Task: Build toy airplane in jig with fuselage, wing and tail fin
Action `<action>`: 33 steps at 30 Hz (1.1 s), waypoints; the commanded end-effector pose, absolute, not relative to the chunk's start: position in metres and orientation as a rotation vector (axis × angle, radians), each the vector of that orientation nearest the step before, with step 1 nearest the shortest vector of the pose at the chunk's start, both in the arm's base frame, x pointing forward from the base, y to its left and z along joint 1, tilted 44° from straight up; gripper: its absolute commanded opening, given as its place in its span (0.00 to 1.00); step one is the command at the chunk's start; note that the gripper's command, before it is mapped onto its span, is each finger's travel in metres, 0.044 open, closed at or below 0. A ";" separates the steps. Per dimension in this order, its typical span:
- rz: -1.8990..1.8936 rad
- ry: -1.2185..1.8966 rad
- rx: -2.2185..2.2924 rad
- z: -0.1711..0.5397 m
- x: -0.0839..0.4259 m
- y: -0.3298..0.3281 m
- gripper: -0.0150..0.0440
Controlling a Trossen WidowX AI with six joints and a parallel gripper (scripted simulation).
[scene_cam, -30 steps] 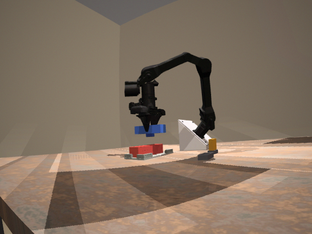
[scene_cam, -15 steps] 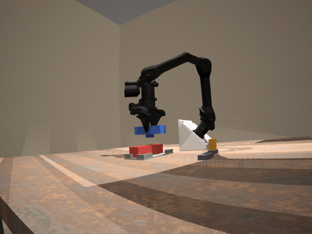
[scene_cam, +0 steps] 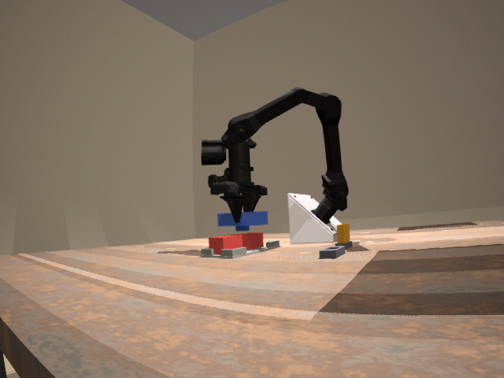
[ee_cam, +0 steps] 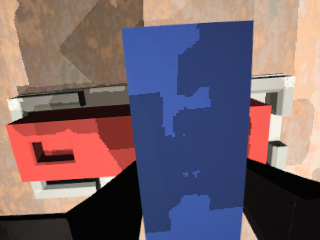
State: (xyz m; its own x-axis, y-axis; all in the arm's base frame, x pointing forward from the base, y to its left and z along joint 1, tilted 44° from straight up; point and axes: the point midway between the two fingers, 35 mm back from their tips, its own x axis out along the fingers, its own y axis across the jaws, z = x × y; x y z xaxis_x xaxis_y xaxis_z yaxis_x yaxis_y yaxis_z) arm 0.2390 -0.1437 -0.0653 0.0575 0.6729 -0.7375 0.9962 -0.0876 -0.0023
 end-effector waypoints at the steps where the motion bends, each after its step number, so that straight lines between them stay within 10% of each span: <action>1: -0.803 1.664 1.823 -0.070 0.239 -0.138 0.59; 14: -0.801 1.668 1.817 -0.074 0.239 -0.135 0.56; 19: -0.801 1.668 1.817 -0.074 0.239 -0.135 0.34; 33: -0.801 1.668 1.817 -0.074 0.239 -0.135 0.96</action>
State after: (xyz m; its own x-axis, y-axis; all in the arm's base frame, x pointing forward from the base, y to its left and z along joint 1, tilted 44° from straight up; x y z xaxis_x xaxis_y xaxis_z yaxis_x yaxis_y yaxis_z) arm 0.2392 -0.1348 -0.0742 0.0574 0.6745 -0.7361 0.9961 -0.0882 -0.0031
